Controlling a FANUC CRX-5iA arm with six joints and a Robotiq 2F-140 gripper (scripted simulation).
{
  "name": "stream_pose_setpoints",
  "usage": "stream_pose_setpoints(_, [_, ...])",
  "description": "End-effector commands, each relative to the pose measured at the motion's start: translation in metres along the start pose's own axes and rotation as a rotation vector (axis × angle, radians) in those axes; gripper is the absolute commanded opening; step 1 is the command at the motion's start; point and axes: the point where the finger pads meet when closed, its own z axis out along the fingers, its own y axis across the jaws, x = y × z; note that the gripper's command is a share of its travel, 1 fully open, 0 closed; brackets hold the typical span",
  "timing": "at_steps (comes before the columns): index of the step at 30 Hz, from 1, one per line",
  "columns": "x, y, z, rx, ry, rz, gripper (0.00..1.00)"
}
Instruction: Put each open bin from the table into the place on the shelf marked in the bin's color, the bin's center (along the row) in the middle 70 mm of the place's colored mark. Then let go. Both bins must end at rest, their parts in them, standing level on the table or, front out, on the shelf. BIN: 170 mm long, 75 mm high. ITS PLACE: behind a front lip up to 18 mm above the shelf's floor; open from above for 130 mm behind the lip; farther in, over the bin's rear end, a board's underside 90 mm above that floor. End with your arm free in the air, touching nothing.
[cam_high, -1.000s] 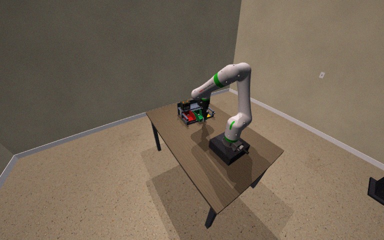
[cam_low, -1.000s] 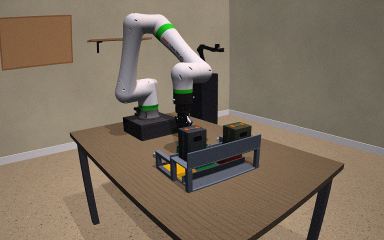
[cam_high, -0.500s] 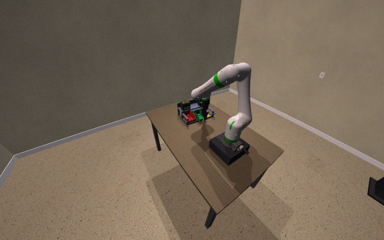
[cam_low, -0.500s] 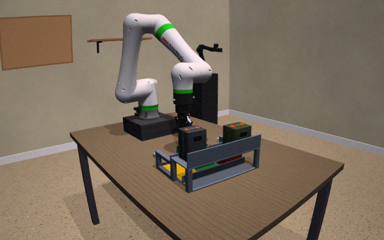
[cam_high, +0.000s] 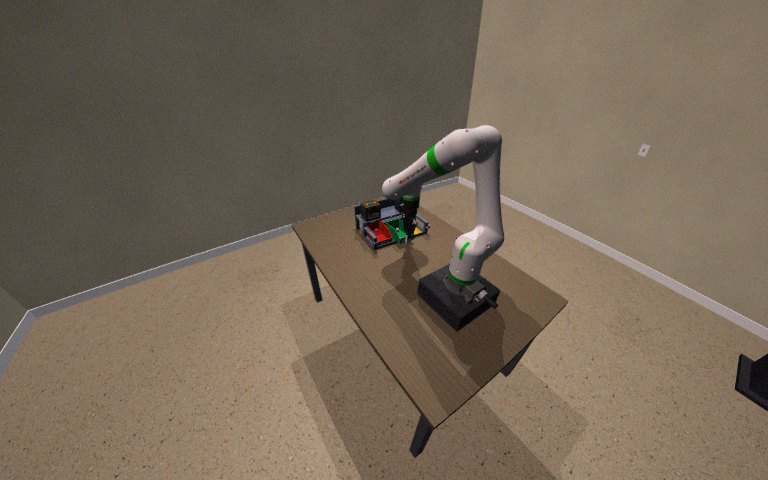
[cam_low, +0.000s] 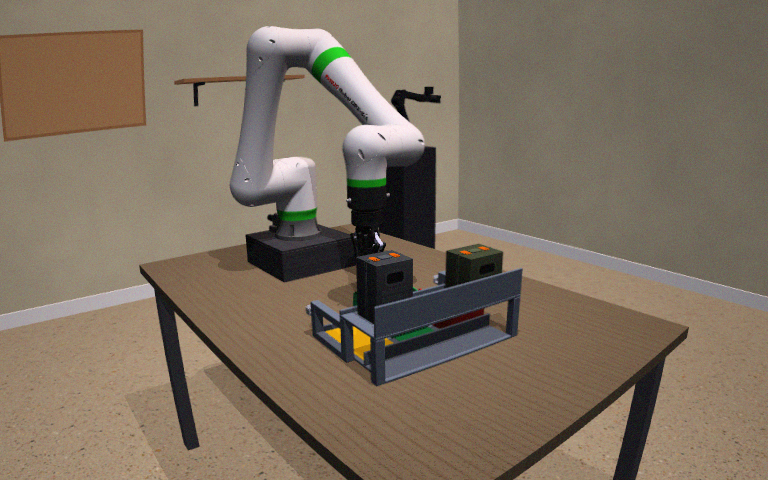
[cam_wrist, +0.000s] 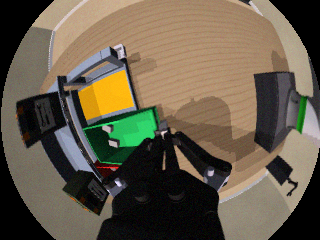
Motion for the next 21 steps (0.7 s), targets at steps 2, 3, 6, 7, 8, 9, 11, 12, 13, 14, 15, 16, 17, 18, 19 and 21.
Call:
stream_pose_setpoints(2, [0.0, -0.0018, -0.0002, 0.0, 0.0, 0.0, 0.0])
stream_pose_setpoints(3, [0.0, -0.0022, -0.0002, 0.0, 0.0, 0.0, 0.0])
stream_pose_setpoints(6, [0.0, -0.0034, -0.0002, 0.0, 0.0, 0.0, 0.0])
stream_pose_setpoints(7, [0.0, -0.0038, -0.0002, 0.0, 0.0, 0.0, 0.0])
stream_pose_setpoints(8, [0.0, -0.0043, -0.0002, 0.0, 0.0, 0.0, 0.0])
stream_pose_setpoints(9, [0.0, -0.0043, -0.0002, 0.0, 0.0, 0.0, 0.0])
stream_pose_setpoints(11, [0.0, -0.0047, -0.0002, 0.0, 0.0, 0.0, 0.0])
stream_pose_setpoints(12, [0.0, -0.0052, -0.0002, 0.0, 0.0, 0.0, 0.0])
stream_pose_setpoints(13, [0.0, -0.0057, -0.0002, 0.0, 0.0, 0.0, 0.0])
stream_pose_setpoints(14, [0.0, -0.0062, -0.0002, 0.0, 0.0, 0.0, 0.0])
stream_pose_setpoints(15, [0.0, -0.0067, -0.0002, 0.0, 0.0, 0.0, 0.0])
stream_pose_setpoints(16, [0.0, -0.0072, -0.0002, 0.0, 0.0, 0.0, 0.0])
stream_pose_setpoints(17, [0.0, -0.0078, -0.0002, 0.0, 0.0, 0.0, 0.0])
stream_pose_setpoints(18, [0.0, -0.0083, -0.0002, 0.0, 0.0, 0.0, 0.0])
stream_pose_setpoints(19, [0.0, -0.0089, -0.0002, 0.0, 0.0, 0.0, 0.0])
stream_pose_setpoints(21, [0.0, -0.01, -0.0002, 0.0, 0.0, 0.0, 0.0])
